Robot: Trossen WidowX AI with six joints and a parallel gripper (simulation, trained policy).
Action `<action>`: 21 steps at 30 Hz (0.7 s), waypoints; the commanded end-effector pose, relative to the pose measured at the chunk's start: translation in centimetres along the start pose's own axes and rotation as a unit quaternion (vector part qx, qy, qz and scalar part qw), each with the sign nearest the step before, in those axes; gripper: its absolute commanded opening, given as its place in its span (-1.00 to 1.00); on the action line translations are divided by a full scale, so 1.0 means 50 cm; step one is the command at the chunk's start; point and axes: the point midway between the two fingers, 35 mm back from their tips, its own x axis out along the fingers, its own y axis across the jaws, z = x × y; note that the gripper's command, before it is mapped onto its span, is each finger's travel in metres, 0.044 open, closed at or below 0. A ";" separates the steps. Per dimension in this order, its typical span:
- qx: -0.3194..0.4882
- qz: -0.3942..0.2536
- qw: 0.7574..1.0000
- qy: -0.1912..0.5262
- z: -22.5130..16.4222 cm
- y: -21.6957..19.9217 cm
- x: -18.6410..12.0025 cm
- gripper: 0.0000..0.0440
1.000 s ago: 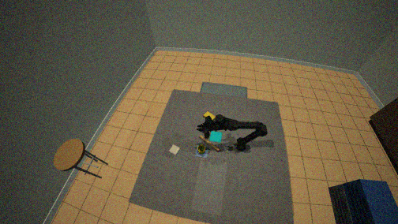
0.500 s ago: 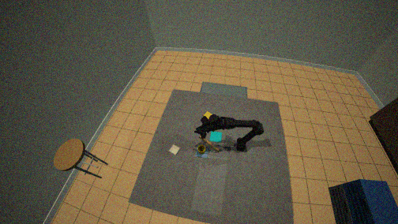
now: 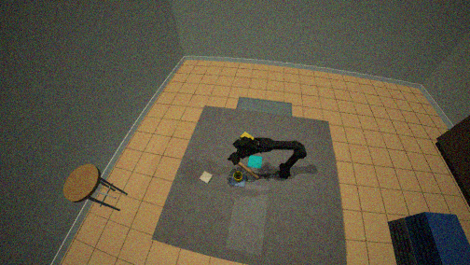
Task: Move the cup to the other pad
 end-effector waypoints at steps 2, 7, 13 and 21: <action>0.029 -0.018 0.999 0.029 -0.015 0.002 0.016 -0.20; 0.060 -0.041 0.996 0.055 -0.029 0.001 0.027 -0.21; 0.092 -0.073 0.989 0.084 -0.048 -0.004 0.040 -0.23; 0.127 -0.122 0.977 0.119 -0.075 -0.019 0.058 -0.26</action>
